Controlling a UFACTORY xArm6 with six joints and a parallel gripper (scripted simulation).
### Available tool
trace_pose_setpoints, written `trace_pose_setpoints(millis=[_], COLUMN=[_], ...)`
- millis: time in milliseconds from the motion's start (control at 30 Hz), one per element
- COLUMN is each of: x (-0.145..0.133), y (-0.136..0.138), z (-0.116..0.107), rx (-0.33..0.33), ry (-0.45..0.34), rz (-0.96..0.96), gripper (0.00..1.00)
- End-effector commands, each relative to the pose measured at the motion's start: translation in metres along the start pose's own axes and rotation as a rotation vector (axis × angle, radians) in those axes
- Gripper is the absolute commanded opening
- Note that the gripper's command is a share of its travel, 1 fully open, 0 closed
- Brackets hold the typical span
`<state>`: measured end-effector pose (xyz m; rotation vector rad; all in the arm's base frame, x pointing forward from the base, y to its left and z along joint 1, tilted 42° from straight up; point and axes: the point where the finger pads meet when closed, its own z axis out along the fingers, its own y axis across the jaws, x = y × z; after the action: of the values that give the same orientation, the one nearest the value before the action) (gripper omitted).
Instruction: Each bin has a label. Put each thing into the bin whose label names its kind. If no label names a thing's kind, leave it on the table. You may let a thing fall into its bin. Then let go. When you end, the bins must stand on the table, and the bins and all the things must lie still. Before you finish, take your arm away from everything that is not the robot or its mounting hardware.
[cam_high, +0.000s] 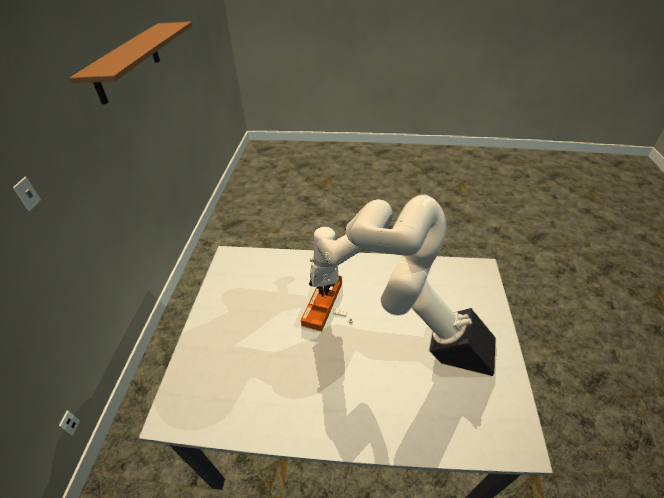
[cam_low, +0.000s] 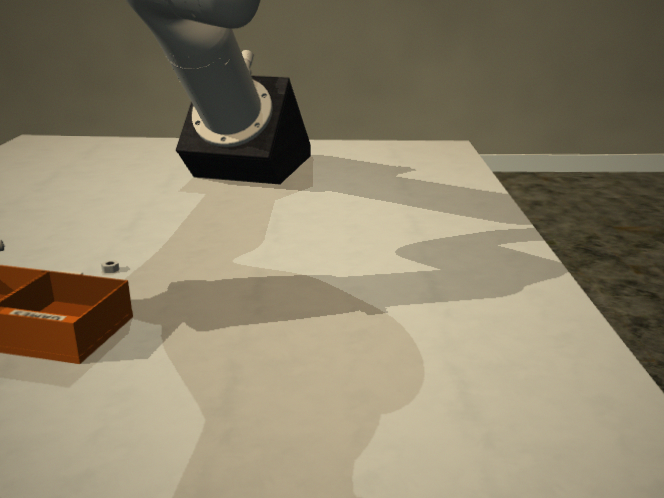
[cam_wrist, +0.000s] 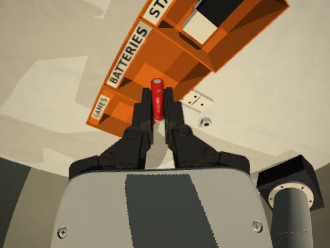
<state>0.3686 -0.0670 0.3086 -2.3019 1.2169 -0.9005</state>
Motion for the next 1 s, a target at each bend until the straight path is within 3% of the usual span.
trace_pose_setpoints(millis=[0,533,967], x=[0.0010,0.0010,0.0007], y=[-0.0008,-0.0005,-0.0010], z=[-0.0009,-0.0010,-0.0009], rx=[-0.010,-0.043,-0.046], ry=[0.014,0.046,0.049], rz=[0.155,0.605,0.617], gripper=[0.00,0.00,0.00])
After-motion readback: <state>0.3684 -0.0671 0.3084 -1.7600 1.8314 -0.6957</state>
